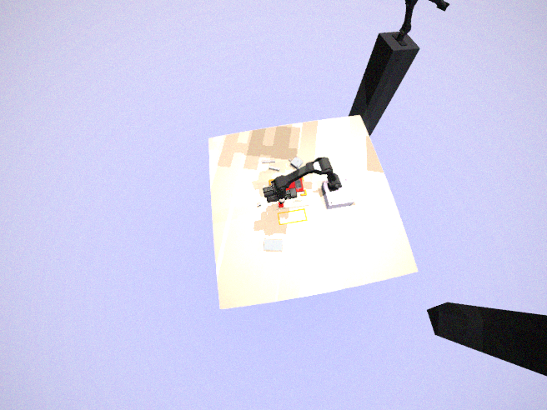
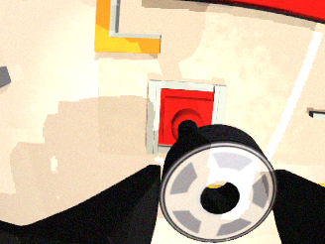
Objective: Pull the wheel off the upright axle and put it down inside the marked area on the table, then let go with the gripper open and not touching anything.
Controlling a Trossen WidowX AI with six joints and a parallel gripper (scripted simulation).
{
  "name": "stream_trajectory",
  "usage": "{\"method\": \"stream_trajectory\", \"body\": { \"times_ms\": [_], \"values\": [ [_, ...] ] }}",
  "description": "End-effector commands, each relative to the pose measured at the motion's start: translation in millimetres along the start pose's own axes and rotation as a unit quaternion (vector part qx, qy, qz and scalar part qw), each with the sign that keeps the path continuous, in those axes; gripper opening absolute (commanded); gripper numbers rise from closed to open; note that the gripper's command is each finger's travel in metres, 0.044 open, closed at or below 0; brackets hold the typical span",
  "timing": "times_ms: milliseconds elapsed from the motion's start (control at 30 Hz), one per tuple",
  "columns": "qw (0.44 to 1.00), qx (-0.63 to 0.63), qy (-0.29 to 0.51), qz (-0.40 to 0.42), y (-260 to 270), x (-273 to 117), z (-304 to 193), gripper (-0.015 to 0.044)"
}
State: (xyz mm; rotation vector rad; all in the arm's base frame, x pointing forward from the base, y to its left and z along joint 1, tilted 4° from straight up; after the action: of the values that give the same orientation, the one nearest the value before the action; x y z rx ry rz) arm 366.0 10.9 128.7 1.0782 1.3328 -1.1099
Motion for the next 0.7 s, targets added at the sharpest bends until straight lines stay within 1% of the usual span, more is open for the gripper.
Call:
{"method": "stream_trajectory", "body": {
  "times_ms": [0,33,67,667],
  "values": [
    [1.000,-0.001,0.000,0.011,-2,-15,0,0.0000],
    [1.000,-0.001,0.000,0.011,-3,-15,0,0.0000],
    [1.000,0.000,-0.001,0.005,-1,-7,-1,0.0000],
    [1.000,-0.001,0.005,0.010,-26,-14,-95,0.0000]
  ]
}}
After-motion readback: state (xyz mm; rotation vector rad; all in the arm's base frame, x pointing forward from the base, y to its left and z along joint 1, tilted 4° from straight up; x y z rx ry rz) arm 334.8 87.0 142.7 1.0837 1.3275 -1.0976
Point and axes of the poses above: the point midway between the two fingers, 35 mm back from their tips, its own x axis out along the fingers, its own y axis across the jaws, z = x × y, the point moved 10 cm from there along -x, back along the fingers, and after that the axes turned 13 degrees about -x, right-handed, at the moved point
